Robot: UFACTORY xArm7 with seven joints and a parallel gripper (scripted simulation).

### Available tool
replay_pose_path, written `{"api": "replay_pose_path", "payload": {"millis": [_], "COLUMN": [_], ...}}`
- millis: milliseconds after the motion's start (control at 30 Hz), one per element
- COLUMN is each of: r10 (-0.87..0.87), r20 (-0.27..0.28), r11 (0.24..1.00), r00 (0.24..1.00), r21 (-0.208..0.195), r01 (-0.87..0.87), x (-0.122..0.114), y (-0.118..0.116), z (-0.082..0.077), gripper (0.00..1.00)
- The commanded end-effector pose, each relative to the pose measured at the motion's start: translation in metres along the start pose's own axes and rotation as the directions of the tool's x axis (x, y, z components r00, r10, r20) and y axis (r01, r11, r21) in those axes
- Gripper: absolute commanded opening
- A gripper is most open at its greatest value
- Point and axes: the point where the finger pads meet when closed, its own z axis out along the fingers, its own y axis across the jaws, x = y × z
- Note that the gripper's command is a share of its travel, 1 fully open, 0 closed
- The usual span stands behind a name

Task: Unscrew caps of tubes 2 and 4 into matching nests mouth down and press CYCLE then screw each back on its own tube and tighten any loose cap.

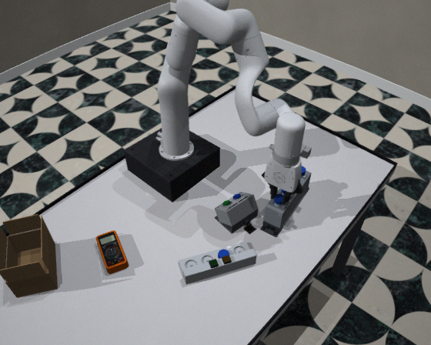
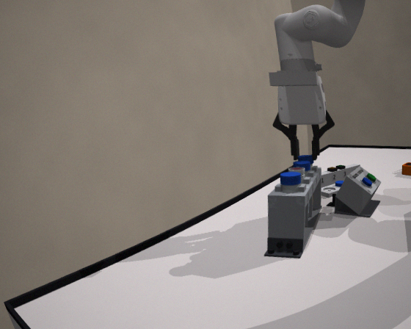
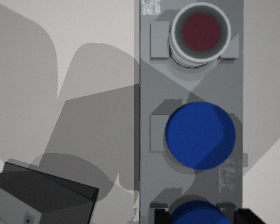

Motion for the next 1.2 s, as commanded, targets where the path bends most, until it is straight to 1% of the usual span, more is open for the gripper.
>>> {"api": "replay_pose_path", "payload": {"millis": [0, 33, 433, 500, 533, 600, 633, 700, 800, 867, 967, 1067, 1100, 1167], "r10": [0.000, 0.000, 0.000, 0.000, -0.083, -0.083, -0.166, -0.327, -0.467, -0.557, -0.679, -0.784, -0.798, -0.798], "r20": [0.000, 0.000, 0.000, 0.000, 0.000, 0.000, 0.001, 0.002, 0.003, 0.004, 0.005, 0.006, 0.004, 0.004], "r11": [1.000, 1.000, 1.000, 1.000, 0.997, 0.997, 0.986, 0.945, 0.884, 0.830, 0.734, 0.621, 0.603, 0.603], "r00": [1.000, 1.000, 1.000, 1.000, 0.997, 0.997, 0.986, 0.945, 0.884, 0.830, 0.734, 0.621, 0.603, 0.603], "r21": [-0.005, -0.005, -0.004, -0.004, -0.004, -0.004, -0.004, -0.004, -0.003, -0.002, -0.001, 0.000, -0.002, -0.002], "r01": [0.000, 0.000, 0.000, 0.000, 0.083, 0.083, 0.166, 0.327, 0.467, 0.557, 0.679, 0.784, 0.798, 0.798], "x": [0.000, 0.000, 0.000, 0.000, -0.008, -0.008, -0.015, -0.031, -0.046, -0.056, -0.070, -0.087, -0.095, -0.095], "y": [0.002, 0.002, 0.002, 0.002, -0.002, -0.002, -0.005, -0.012, -0.019, -0.024, -0.030, -0.038, -0.041, -0.041], "z": [-0.002, -0.002, -0.037, -0.037, -0.037, -0.037, -0.037, -0.037, -0.037, -0.037, -0.037, -0.037, -0.037, -0.037], "gripper": [0.00, 0.00, 0.00, 0.00, 0.00, 0.00, 0.00, 0.00, 0.00, 0.00, 0.00, 0.00, 0.00, 0.00]}}
